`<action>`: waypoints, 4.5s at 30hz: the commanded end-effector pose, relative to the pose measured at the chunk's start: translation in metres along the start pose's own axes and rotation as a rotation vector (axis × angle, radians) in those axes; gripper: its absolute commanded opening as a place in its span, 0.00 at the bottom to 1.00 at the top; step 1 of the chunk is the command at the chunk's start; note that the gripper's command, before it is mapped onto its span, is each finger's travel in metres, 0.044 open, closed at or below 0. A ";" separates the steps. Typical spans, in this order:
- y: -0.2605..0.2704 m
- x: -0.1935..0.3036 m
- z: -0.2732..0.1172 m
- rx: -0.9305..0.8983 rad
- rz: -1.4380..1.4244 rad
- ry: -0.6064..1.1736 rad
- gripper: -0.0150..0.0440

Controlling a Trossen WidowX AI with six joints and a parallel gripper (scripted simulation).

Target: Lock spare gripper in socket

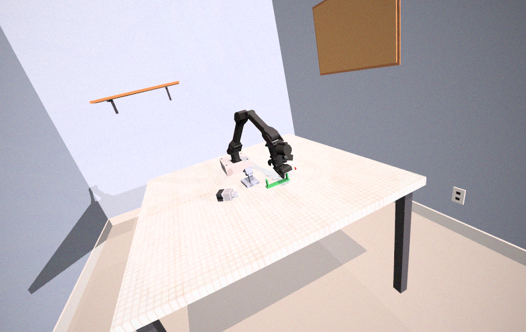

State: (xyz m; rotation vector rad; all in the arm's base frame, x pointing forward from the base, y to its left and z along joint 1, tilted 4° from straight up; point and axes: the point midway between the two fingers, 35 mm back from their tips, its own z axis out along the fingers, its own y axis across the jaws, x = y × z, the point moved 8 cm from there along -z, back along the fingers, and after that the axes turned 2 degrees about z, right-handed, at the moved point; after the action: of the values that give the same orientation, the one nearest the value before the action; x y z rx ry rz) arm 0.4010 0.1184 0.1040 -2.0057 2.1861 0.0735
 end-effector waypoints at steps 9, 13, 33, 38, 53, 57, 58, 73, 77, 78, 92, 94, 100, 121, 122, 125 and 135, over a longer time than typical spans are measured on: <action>0.000 -0.001 -0.010 0.000 0.000 0.000 0.25; 0.002 -0.001 -0.015 -0.011 0.001 0.004 0.25; 0.005 -0.001 -0.024 -0.044 0.007 0.017 0.25; 0.003 0.007 -0.027 -0.043 0.007 0.017 0.25; -0.005 0.052 -0.044 -0.041 0.008 0.021 0.25; -0.006 0.054 -0.044 -0.041 0.008 0.022 0.25; -0.006 0.054 -0.043 -0.041 0.008 0.022 0.25; -0.006 0.056 -0.021 -0.041 0.007 0.026 0.25; -0.006 0.057 -0.015 -0.041 0.007 0.026 0.25; -0.006 0.057 -0.013 -0.041 0.007 0.026 0.25; -0.005 0.058 -0.005 -0.041 0.008 0.026 0.25; -0.005 0.058 -0.004 -0.040 0.008 0.026 0.25; -0.004 0.058 -0.003 -0.038 0.007 0.026 0.25; -0.005 0.058 -0.007 -0.034 0.008 0.025 0.25; -0.005 0.058 -0.007 -0.034 0.008 0.025 0.30; -0.005 0.058 -0.007 -0.034 0.008 0.025 0.43; -0.005 0.057 -0.013 -0.034 0.008 0.025 0.88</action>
State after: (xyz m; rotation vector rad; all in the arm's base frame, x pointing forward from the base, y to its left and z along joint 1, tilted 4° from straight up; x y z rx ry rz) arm 0.4001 0.0600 0.1020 -2.0274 2.2246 0.0902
